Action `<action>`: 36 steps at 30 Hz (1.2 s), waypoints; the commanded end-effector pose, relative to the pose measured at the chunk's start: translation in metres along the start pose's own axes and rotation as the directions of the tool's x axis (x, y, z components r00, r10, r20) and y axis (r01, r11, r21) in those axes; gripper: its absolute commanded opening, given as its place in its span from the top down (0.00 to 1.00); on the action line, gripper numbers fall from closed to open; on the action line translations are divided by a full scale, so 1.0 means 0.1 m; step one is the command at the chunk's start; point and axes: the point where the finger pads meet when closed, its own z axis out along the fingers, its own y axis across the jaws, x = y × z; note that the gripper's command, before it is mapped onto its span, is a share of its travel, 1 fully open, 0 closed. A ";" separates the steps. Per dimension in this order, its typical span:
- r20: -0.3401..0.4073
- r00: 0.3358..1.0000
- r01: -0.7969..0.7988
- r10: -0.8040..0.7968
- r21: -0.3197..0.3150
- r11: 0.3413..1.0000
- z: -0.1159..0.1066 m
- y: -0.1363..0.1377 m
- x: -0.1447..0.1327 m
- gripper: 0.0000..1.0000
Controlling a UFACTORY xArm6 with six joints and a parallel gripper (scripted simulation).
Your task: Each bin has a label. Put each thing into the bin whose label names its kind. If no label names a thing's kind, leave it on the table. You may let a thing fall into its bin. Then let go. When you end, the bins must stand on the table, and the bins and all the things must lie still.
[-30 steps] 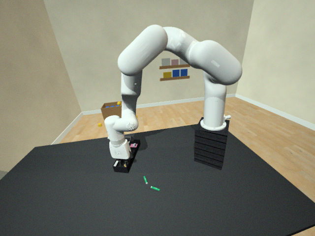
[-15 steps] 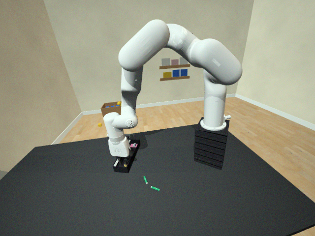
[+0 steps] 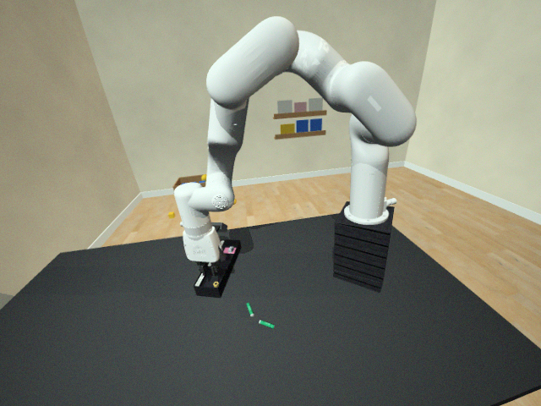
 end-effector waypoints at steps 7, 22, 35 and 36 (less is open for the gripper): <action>0.000 1.000 0.000 0.000 0.001 1.000 -0.12 0.00 0.00 0.00; 0.000 1.000 0.000 0.000 0.001 1.000 -0.64 0.00 0.00 0.00; 0.000 1.000 0.000 0.000 0.001 1.000 -1.08 0.00 0.00 0.00; 0.000 1.000 0.000 0.000 0.001 1.000 -1.12 0.00 0.00 0.00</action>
